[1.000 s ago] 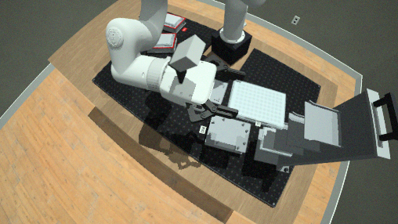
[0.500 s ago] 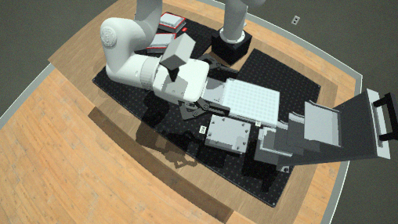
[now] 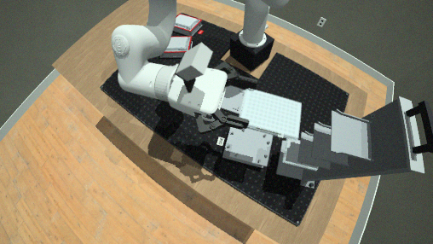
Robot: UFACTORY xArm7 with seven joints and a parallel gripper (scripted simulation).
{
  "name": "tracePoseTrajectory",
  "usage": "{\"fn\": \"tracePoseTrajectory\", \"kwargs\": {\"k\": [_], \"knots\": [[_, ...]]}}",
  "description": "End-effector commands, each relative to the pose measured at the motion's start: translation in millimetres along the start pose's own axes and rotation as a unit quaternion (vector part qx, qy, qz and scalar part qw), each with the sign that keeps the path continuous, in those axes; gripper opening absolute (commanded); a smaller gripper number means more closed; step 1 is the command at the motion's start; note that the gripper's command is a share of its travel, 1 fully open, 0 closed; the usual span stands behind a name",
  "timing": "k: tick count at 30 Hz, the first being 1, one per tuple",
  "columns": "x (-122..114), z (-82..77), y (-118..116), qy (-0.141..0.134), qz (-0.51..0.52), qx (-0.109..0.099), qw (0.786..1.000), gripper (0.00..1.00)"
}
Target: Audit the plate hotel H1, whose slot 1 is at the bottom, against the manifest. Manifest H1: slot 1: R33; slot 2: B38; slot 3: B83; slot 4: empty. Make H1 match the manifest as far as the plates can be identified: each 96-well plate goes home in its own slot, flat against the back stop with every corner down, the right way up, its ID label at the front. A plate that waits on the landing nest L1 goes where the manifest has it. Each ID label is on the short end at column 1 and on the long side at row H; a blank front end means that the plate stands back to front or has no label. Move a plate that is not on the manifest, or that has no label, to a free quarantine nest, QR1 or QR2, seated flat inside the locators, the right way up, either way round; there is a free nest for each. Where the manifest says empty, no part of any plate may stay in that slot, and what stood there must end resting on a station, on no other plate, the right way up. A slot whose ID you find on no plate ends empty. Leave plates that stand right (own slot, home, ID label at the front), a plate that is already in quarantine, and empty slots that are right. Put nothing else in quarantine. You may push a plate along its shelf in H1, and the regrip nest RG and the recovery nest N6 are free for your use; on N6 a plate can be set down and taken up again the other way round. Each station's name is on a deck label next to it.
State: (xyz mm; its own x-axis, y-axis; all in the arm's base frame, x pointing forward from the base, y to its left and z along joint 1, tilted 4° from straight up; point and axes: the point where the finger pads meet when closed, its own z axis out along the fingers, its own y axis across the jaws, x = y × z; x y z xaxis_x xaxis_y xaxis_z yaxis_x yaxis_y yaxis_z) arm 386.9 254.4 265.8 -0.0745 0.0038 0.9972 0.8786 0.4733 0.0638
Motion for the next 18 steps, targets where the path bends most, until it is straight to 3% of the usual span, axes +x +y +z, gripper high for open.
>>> {"fn": "tracePoseTrajectory", "kwargs": {"k": [1,18], "knots": [[-5,-0.1,1,-0.001,-0.002,0.0,1.0,0.0],[-30,-0.1,1,-0.001,-0.002,0.0,1.0,0.0]]}}
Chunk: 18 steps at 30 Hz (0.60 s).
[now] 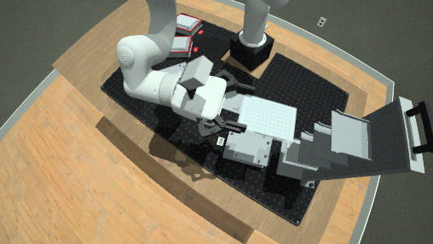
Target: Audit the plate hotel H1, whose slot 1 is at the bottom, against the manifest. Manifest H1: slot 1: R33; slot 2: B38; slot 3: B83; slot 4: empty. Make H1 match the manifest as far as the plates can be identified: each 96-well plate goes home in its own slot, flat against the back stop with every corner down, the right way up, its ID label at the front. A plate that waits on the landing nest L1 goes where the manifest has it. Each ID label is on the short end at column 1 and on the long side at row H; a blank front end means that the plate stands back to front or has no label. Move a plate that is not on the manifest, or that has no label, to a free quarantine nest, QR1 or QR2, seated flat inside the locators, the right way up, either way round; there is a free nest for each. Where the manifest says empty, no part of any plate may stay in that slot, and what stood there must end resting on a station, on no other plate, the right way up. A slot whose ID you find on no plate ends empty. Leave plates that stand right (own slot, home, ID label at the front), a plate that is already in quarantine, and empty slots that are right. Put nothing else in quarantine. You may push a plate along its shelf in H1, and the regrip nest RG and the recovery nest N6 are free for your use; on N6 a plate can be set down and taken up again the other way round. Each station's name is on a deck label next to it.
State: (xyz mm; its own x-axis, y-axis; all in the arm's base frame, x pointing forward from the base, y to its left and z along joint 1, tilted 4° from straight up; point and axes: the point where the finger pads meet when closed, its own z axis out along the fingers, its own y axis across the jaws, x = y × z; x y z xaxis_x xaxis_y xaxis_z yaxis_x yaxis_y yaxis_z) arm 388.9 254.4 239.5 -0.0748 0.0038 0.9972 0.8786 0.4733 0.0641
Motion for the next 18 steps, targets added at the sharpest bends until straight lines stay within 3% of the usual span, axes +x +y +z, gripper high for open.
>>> {"fn": "tracePoseTrajectory", "kwargs": {"k": [1,18], "knots": [[-5,-0.1,1,0.0,-0.001,0.0,1.0,0.0],[-30,-0.1,1,0.0,-0.001,0.0,1.0,0.0]]}}
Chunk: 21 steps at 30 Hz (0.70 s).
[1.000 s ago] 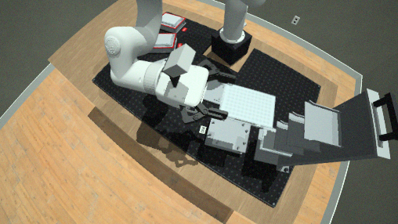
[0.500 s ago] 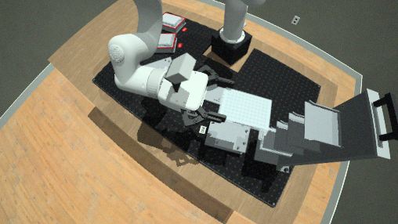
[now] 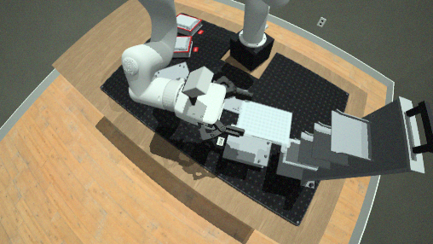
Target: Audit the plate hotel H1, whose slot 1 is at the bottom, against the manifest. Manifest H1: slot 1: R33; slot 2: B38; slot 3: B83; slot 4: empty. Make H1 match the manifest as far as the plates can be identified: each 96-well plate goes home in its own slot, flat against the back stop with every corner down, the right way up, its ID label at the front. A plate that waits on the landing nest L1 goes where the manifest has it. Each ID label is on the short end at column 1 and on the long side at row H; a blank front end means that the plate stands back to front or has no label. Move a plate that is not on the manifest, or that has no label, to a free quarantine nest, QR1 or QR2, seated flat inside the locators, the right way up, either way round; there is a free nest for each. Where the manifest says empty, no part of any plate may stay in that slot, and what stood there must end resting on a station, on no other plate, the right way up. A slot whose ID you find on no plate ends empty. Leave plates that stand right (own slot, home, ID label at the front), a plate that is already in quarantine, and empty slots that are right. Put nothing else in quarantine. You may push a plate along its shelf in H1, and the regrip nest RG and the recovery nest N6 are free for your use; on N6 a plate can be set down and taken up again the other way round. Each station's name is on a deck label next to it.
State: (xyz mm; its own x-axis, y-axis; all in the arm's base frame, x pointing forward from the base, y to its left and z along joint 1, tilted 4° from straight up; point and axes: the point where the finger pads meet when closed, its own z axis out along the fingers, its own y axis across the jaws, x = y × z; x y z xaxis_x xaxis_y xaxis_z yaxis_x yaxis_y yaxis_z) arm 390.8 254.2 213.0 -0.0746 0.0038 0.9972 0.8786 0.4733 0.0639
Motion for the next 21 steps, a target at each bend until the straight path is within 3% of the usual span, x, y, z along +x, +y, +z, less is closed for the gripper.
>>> {"fn": "tracePoseTrajectory", "kwargs": {"k": [1,21], "knots": [[-5,-0.1,1,0.0,-0.002,0.0,1.0,0.0],[-35,-0.1,1,0.0,-0.002,0.0,1.0,0.0]]}}
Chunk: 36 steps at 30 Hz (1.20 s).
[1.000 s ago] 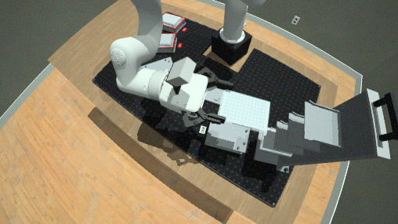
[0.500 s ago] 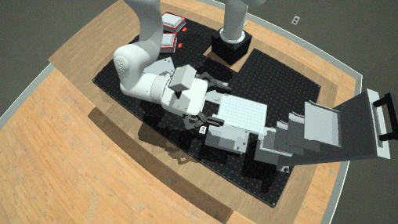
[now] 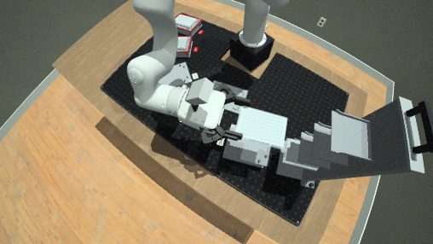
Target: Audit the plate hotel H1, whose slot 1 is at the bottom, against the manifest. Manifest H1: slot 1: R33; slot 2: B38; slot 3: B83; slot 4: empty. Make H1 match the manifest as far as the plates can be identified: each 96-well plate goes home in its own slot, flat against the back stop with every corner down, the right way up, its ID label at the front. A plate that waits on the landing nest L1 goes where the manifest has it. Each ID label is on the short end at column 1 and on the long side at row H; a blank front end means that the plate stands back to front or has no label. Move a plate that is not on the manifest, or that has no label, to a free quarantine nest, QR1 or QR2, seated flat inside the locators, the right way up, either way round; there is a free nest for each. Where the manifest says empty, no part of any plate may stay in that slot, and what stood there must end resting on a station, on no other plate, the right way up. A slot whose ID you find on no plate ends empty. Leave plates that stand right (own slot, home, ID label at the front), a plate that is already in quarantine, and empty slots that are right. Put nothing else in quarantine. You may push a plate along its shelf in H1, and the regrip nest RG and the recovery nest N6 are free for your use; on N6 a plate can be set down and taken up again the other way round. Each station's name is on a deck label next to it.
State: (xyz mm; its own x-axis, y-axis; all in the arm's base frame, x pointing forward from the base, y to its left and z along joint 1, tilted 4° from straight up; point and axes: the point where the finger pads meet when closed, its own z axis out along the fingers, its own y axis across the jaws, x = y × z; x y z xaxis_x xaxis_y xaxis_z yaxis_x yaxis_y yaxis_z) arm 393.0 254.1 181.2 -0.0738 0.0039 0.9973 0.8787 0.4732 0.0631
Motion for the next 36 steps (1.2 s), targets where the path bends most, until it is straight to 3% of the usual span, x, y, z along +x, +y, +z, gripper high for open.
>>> {"fn": "tracePoseTrajectory", "kwargs": {"k": [1,36], "knots": [[-5,-0.2,1,-0.001,-0.002,0.0,1.0,0.0],[-56,-0.2,1,-0.001,-0.002,0.0,1.0,0.0]]}}
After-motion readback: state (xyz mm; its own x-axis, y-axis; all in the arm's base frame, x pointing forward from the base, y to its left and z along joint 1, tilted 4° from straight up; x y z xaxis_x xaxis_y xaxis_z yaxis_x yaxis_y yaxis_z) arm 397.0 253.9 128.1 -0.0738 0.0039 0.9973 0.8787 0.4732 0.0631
